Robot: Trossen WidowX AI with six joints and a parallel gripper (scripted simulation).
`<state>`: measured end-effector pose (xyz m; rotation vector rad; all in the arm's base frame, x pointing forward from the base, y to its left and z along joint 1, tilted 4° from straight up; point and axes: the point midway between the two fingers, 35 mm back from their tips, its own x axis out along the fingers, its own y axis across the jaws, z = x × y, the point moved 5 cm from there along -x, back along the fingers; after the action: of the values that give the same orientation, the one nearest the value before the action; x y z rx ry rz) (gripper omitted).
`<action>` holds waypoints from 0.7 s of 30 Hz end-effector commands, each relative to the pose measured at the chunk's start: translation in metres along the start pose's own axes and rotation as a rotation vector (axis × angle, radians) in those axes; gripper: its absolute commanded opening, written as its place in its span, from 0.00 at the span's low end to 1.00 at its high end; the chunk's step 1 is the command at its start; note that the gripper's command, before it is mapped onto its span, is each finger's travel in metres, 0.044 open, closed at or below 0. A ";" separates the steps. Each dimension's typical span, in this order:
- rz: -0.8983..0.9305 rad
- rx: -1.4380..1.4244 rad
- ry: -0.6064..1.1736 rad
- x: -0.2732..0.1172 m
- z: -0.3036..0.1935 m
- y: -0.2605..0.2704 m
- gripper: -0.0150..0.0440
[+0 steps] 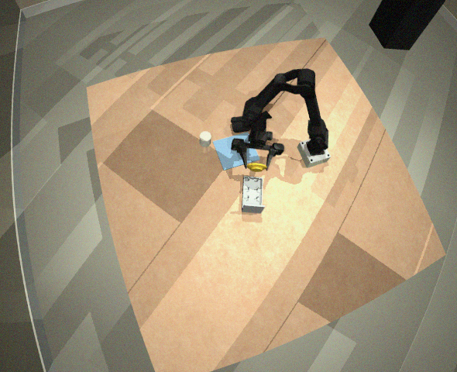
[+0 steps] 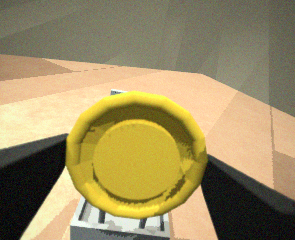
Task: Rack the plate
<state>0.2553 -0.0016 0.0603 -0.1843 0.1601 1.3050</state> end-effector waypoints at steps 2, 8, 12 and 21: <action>0.005 0.020 -0.003 0.010 -0.013 0.002 0.25; 0.003 0.008 0.000 0.020 -0.018 0.001 0.25; 0.002 0.003 0.000 0.022 -0.018 0.001 0.25; 0.004 -0.003 0.004 0.033 -0.016 0.000 0.25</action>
<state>0.2638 0.0209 0.0369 -0.1983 0.1621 1.3069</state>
